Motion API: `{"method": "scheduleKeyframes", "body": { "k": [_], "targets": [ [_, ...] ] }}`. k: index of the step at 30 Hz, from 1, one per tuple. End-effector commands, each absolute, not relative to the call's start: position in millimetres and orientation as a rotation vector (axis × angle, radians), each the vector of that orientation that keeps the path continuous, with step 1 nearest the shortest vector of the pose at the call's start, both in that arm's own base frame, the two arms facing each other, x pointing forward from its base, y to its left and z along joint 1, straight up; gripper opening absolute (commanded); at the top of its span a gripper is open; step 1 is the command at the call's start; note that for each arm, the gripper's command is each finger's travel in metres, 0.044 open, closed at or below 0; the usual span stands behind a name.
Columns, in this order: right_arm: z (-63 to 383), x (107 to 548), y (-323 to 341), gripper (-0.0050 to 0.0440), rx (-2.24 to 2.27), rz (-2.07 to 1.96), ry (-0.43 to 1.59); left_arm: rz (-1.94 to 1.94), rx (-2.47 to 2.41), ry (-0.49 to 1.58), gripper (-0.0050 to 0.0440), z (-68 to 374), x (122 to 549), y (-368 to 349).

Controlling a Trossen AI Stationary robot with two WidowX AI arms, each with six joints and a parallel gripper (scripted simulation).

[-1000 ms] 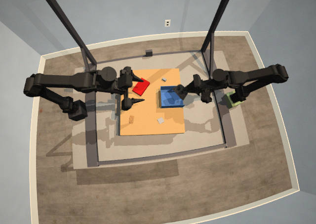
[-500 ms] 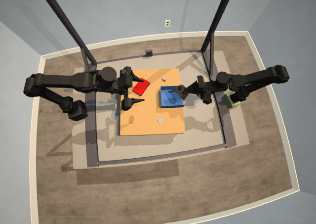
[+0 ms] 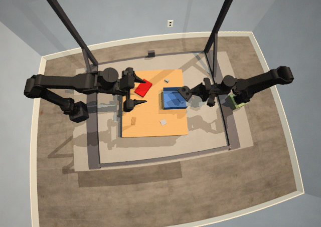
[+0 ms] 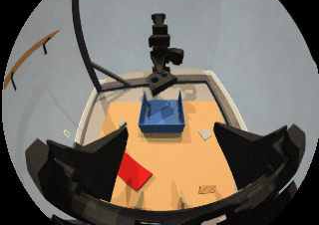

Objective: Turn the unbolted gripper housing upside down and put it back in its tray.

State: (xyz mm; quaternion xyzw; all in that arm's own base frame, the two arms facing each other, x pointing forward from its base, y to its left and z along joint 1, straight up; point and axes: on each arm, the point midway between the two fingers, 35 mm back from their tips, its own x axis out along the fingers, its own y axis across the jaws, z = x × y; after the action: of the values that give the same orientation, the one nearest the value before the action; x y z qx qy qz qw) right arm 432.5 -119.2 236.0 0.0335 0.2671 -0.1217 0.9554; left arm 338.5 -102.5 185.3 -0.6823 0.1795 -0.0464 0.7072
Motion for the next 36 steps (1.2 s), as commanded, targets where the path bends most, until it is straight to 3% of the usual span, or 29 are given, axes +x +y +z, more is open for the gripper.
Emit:
{"method": "scheduleKeyframes", "body": {
  "k": [1, 36],
  "targets": [
    [246.1, 433.1, -118.8, 0.0440, 0.064, -0.242, 0.519, -0.142, -1.528, 0.368, 0.0118, 187.4, 338.3, -103.0],
    [246.1, 433.1, -118.8, 0.0440, 0.064, -0.242, 0.519, -0.190, -1.540, 0.322, 0.0118, 167.6, 339.2, -103.0]
  ]
}}
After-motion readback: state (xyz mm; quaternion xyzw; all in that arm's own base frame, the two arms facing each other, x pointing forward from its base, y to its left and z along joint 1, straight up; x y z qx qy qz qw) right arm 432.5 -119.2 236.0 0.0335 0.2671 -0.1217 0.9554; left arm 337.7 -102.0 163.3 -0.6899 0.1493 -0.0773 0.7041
